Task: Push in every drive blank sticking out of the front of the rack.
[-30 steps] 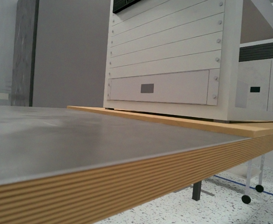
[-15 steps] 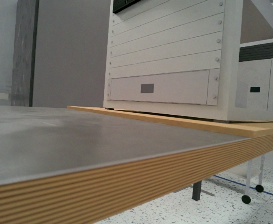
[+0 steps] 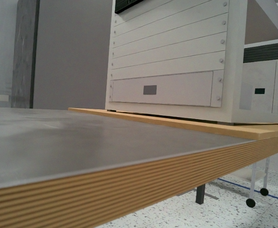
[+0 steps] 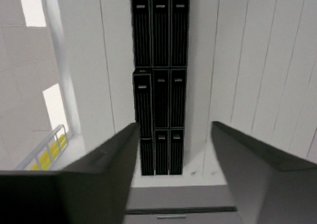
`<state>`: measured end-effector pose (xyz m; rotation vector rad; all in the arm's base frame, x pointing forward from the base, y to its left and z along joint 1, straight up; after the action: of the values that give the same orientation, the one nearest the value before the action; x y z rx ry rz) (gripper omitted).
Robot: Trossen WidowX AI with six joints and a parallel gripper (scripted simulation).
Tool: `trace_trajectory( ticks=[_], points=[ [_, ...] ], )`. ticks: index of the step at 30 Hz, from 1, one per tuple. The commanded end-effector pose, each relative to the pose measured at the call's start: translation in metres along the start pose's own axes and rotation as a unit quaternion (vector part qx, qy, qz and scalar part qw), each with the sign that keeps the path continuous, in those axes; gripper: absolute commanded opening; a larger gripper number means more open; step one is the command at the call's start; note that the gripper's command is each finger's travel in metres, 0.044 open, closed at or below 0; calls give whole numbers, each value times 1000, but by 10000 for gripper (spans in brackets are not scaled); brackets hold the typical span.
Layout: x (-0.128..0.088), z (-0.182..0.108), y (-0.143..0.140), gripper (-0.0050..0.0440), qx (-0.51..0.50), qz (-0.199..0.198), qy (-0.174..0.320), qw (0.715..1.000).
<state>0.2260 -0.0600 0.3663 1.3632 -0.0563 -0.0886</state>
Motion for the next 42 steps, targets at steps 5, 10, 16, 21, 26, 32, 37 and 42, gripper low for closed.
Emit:
trace_trajectory(
  ticks=[5, 10, 16, 21, 26, 32, 37, 42],
  points=[
    [-1, -1, 3, -50, 0, 5, -1, 1000],
    [-1, -1, 3, -50, 0, 5, -1, 1000],
    [-1, -1, 3, -50, 0, 5, -1, 1000],
    [-1, -1, 3, -50, 0, 5, -1, 1000],
    [-1, -1, 3, -50, 0, 5, -1, 1000],
    [-1, -1, 3, -50, 0, 5, -1, 1000],
    [-1, -1, 3, -50, 0, 5, -1, 1000],
    [1, -3, 4, -50, 0, 5, -1, 1000]
  ],
)
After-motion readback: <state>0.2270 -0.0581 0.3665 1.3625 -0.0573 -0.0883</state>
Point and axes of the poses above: the point midway between the two fingers, 35 mm back from their tips, its own x axis out along the fingers, its own y axis across the jaws, z = x × y, the point moved 1 cm from there along -x, back along the fingers, and after that the axes turned 12 degrees about -x, right-handed, at the moved point
